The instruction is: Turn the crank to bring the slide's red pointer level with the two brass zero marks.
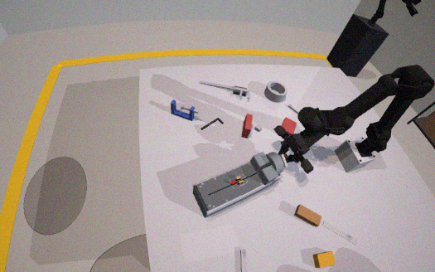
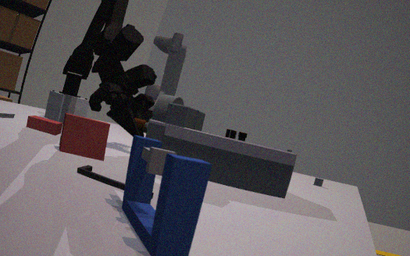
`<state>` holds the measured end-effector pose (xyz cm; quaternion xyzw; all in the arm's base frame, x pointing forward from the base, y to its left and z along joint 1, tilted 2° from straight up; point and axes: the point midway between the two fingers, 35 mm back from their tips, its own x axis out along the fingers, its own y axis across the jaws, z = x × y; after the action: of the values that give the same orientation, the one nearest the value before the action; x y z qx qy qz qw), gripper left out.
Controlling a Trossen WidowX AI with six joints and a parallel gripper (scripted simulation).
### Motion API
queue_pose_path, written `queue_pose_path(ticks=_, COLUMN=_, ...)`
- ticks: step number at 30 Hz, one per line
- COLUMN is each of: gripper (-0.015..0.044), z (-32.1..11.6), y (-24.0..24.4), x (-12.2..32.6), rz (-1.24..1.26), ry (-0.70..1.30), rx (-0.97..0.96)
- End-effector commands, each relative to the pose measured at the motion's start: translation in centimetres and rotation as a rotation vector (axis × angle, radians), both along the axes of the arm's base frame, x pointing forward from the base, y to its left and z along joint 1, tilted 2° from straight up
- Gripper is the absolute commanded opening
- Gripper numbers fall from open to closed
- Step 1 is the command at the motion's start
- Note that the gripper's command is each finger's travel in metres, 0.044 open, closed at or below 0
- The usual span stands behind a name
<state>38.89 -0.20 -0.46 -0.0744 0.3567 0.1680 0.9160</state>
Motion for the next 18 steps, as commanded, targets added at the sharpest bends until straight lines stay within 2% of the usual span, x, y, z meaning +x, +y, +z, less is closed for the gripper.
queue_pose_path(ticks=1, gripper=0.0, z=0.39, y=-0.82, x=0.26, rz=-0.015, ry=-0.013, rx=-0.008)
queue_pose_path(ticks=18, gripper=0.0, z=0.79, y=-1.17, x=0.35, rz=-0.015, ry=-0.013, rx=-0.008)
